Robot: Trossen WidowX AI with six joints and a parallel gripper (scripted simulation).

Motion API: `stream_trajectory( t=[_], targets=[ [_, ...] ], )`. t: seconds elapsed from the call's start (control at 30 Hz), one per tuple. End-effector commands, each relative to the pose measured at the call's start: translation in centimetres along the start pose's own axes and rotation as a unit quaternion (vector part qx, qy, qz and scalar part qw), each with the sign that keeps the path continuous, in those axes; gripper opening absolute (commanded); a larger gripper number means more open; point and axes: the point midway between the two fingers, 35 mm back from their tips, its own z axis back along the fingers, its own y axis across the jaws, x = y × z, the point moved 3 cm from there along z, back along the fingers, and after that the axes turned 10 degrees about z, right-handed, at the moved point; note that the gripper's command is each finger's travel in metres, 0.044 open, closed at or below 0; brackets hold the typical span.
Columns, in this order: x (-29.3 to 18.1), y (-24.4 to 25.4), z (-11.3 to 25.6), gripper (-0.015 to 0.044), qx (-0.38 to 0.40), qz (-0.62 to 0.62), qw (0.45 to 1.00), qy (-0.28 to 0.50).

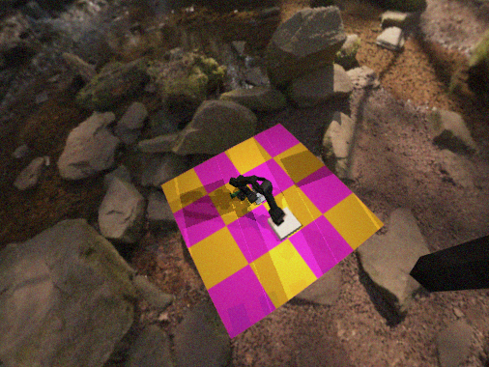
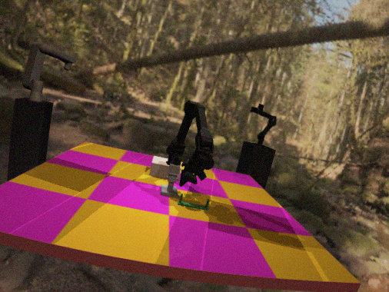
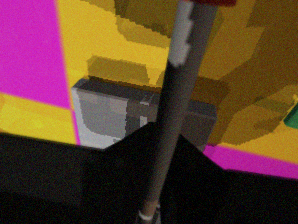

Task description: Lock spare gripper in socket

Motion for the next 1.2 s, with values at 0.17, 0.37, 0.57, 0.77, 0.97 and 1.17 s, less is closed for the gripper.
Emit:
stream_trajectory(
  t=[0.17,0.37,0.57,0.77,0.97,1.17],
  targets=[
    [-0.2,0.0,-0.1,0.0053,0.001,0.0,1.0,0.0],
    [-0.2,0.0,-0.1,0.02,0.001,0.0,1.0,0.0],
    [-0.1,0.0,0.2,0.02,0.001,0.0,1.0,-0.001],
    [0.5,0.3,1.4,0.02,0.009,0.003,1.0,0.001],
    [1.0,0.7,2.2,0.02,0.018,0.009,1.0,0.004],
    [1.5,1.0,3.1,0.02,0.027,0.014,1.0,0.008]
  ],
)
